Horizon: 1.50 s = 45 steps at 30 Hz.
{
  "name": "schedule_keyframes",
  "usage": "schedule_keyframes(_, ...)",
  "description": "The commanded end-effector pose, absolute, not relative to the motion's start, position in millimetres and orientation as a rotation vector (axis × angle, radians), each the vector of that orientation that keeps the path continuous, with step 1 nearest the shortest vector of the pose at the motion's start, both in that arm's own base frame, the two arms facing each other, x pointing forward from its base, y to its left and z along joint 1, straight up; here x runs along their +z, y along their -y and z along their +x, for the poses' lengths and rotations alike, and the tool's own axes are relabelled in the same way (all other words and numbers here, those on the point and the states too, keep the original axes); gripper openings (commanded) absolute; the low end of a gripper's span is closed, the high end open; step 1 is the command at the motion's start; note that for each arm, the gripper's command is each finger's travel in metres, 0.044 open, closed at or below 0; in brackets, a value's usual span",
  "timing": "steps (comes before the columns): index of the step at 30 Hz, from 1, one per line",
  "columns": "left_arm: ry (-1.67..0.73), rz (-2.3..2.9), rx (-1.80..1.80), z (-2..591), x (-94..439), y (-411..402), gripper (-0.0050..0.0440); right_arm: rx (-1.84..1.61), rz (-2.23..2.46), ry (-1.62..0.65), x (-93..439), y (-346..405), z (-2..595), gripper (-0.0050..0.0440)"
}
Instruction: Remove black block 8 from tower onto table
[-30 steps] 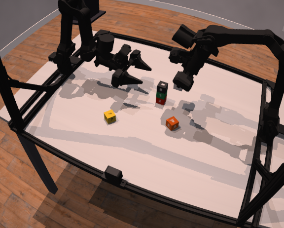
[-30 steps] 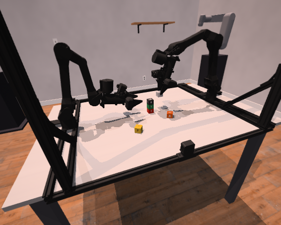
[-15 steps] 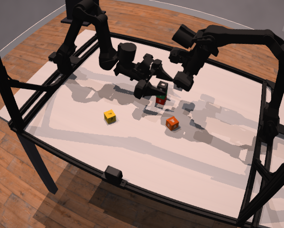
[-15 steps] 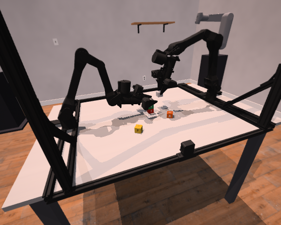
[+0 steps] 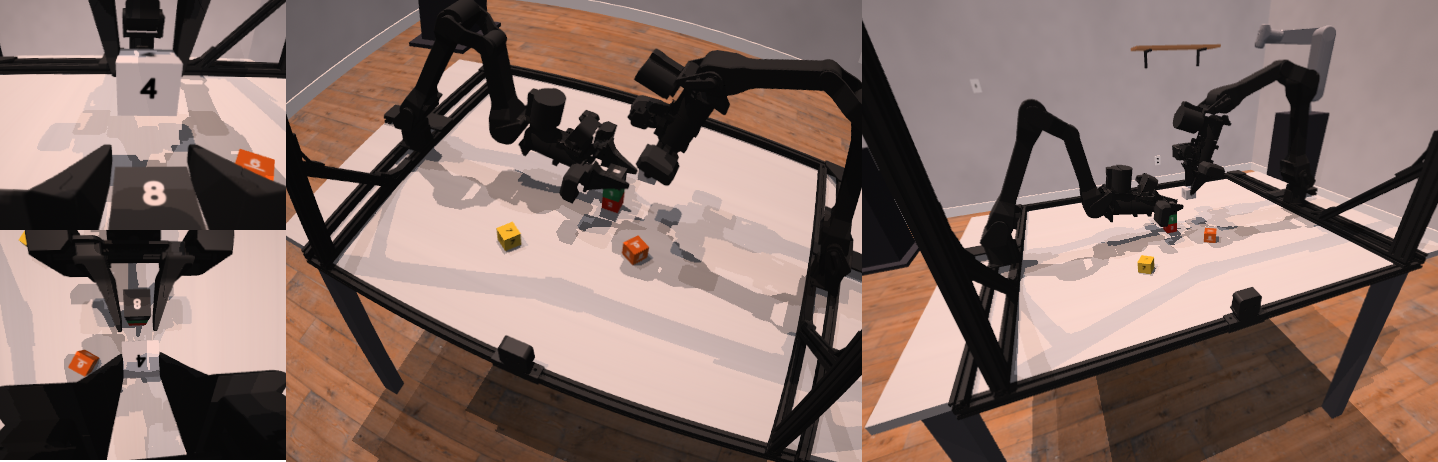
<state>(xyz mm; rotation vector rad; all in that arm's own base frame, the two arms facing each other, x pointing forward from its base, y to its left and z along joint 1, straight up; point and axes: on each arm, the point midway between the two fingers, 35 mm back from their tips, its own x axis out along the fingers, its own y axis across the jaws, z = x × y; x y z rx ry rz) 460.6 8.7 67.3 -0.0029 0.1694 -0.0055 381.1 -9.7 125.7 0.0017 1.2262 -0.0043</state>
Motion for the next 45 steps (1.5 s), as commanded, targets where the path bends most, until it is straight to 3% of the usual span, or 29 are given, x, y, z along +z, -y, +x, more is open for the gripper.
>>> schedule_keyframes(1, -0.175, 0.0, -0.001, 461, 65, -9, 0.0175, 0.002, -0.001, -1.222, 127, 9, 382, 0.0)
schedule_keyframes(11, -0.175, 0.0, -0.001, 461, 65, -9, 0.0115, 0.002, -0.001, -1.222, 127, 9, 382, 0.0)
schedule_keyframes(16, -0.175, 0.0, -0.001, 461, 73, -9, 0.0, 0.002, -0.001, -1.222, 127, 9, 382, 0.0)
schedule_keyframes(25, -0.175, 0.0, -0.001, 458, 74, -9, 0.0, 0.002, -0.001, -1.222, 127, 9, 382, 0.0)
schedule_keyframes(45, -0.175, 0.0, -0.001, 373, 79, -10, 0.0, 0.002, -0.001, -1.222, 127, 9, 382, 0.0)
